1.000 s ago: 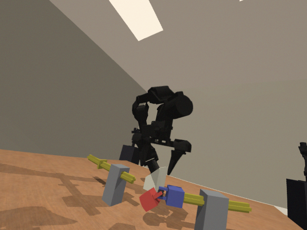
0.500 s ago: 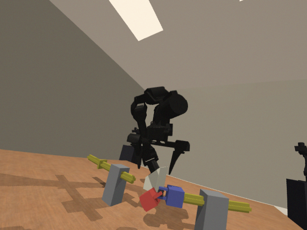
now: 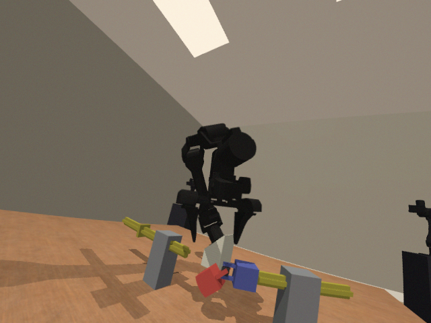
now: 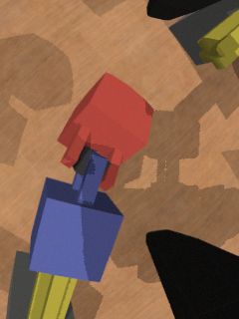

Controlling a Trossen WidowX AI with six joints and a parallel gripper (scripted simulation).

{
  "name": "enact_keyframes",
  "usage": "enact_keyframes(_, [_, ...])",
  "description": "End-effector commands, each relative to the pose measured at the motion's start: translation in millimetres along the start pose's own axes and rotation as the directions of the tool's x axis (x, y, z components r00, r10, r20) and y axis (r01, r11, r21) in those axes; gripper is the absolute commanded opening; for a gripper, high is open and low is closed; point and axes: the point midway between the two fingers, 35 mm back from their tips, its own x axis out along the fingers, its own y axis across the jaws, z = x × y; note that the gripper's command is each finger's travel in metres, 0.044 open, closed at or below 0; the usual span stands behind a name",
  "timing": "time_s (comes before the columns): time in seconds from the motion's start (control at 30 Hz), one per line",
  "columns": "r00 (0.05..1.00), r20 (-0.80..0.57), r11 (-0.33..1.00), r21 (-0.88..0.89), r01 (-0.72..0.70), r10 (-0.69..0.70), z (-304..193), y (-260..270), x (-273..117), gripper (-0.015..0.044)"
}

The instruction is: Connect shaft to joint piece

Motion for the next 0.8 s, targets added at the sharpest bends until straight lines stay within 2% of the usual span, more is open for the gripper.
enact_keyframes(0.0, [1.0,0.006,0.994,-0.105,-0.015,0.016,-2.0,-0.3,1.9,0.044])
enact_keyframes(0.37, [0.998,0.03,0.92,-0.391,-0.035,0.05,-2.6,-1.9,4.8,0.044])
enact_keyframes(0.77, [0.994,0.059,0.747,-0.664,-0.025,0.086,-3.2,-3.7,7.8,0.044])
